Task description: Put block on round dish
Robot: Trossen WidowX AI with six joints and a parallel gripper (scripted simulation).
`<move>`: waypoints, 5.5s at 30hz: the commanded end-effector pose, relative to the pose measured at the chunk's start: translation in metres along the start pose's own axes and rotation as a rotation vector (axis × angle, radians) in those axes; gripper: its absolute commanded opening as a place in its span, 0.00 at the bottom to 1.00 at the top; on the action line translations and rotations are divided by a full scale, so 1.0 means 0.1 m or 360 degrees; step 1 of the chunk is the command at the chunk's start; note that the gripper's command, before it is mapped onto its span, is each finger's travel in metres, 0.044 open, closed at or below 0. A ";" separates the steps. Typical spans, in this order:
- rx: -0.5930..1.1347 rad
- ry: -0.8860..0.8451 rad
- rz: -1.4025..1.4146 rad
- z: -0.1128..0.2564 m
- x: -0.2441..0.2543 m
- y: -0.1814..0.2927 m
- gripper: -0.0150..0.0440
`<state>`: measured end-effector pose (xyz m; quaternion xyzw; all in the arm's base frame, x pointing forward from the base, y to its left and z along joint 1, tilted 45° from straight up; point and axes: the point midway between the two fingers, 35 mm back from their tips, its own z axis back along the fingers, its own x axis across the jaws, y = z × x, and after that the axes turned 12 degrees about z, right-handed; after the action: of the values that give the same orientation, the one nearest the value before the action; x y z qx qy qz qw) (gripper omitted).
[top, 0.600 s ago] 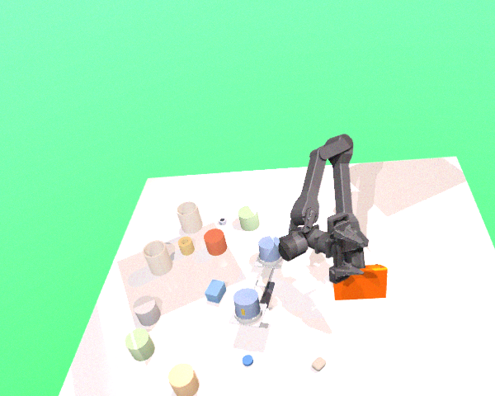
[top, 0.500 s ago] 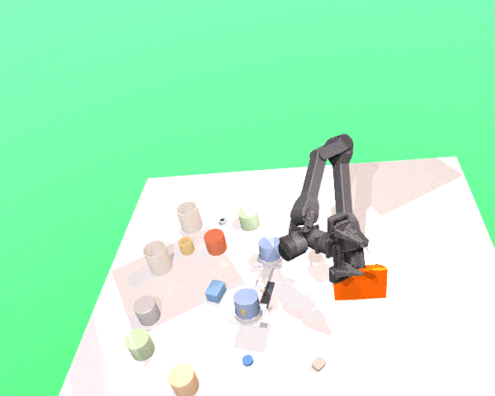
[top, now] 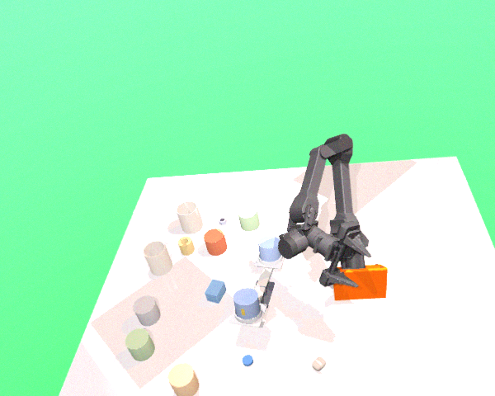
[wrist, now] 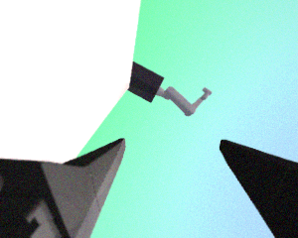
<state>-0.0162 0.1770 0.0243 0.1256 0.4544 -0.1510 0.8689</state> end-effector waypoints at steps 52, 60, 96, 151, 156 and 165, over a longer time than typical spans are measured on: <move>-0.1987 -0.0922 0.1542 0.85 0.71 -0.16 1.00; -0.2388 -0.0941 0.1678 1.08 0.68 -0.10 1.00; -0.3802 -0.0744 0.1983 1.75 0.31 0.48 1.00; -0.2641 0.2311 0.3619 3.37 0.85 -0.52 1.00; -0.2567 0.2424 0.3711 3.43 0.86 -0.59 1.00; -0.2567 0.2425 0.3710 3.43 0.97 -0.69 1.00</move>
<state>0.2685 -0.0180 0.1332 0.0413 -0.3785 -0.9218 0.0724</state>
